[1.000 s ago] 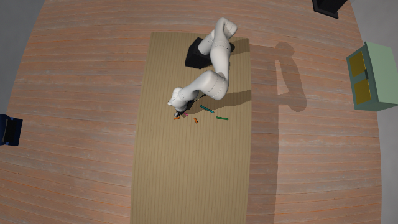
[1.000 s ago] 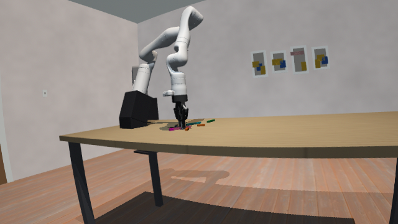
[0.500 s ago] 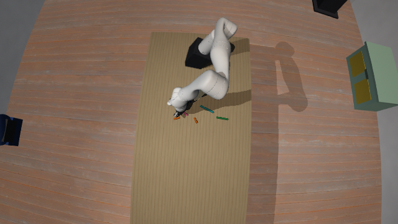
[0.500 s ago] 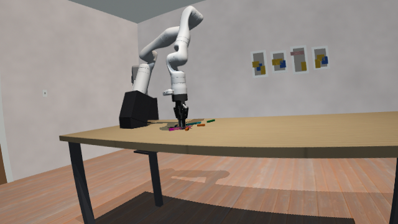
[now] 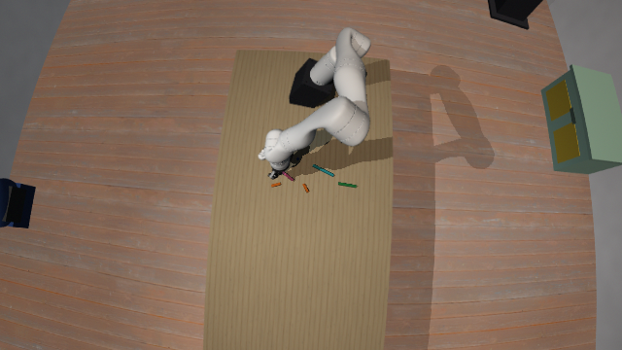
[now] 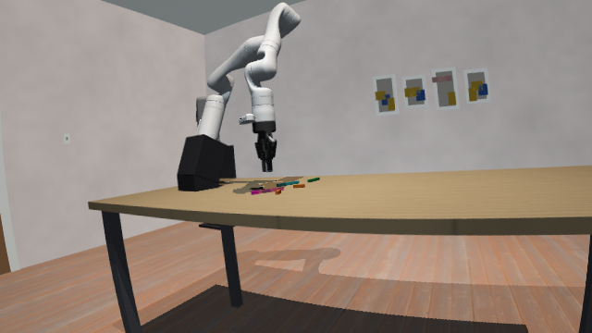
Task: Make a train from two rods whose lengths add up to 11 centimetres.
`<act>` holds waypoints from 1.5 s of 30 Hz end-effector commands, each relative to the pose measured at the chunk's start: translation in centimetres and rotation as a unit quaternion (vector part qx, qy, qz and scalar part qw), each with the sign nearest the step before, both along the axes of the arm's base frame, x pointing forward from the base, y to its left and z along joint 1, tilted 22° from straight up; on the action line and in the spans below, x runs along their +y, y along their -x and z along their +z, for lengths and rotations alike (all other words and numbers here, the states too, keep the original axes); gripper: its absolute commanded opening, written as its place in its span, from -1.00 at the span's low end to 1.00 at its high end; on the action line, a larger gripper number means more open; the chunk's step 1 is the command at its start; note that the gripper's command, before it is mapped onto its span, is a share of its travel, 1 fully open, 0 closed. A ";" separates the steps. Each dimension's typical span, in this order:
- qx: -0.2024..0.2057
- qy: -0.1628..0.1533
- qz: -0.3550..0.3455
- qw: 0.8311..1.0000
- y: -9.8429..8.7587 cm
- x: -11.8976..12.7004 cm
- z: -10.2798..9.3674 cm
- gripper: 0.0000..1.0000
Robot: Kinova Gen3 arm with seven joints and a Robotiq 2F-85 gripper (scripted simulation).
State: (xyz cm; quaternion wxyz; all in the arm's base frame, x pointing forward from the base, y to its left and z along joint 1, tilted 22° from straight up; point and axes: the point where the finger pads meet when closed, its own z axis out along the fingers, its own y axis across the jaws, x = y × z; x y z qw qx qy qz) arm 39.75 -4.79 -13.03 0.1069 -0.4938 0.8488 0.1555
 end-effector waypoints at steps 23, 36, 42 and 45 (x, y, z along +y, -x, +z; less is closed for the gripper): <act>-0.004 -0.002 0.000 1.000 -0.4 -0.5 2.8 1.00; -0.004 -0.002 0.000 1.000 -0.4 -0.5 2.8 1.00; -0.004 -0.002 0.000 1.000 -0.4 -0.5 2.8 1.00; -0.004 -0.002 0.000 1.000 -0.4 -0.5 2.8 1.00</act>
